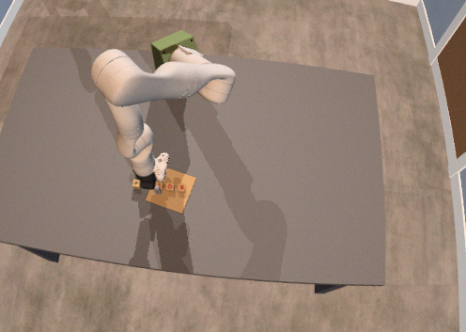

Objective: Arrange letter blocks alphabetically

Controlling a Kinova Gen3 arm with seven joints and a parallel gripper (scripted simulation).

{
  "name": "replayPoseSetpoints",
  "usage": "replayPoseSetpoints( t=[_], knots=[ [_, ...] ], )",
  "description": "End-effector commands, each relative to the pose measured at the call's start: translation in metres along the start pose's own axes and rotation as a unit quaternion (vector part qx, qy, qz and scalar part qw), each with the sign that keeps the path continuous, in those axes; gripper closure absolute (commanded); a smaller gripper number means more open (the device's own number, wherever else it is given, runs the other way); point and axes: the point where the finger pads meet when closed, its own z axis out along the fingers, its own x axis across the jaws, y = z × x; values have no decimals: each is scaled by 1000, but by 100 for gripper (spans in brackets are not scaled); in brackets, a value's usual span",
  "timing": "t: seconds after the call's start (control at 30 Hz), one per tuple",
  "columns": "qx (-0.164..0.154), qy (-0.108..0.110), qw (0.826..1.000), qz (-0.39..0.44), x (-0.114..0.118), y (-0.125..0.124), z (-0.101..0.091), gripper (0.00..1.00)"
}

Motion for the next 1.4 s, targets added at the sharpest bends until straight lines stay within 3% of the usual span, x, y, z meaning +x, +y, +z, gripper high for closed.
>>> replayPoseSetpoints(
  t=[0.0,0.8,1.33,1.37],
  knots=[
    [-1,-8,1000,-2,-1,2,-7,21],
    [-1,-6,1000,-5,1,2,-67,21],
    [-1,-7,1000,-4,0,1,-75,21],
    [-1,-7,1000,-4,0,1,-75,0]
  ],
)
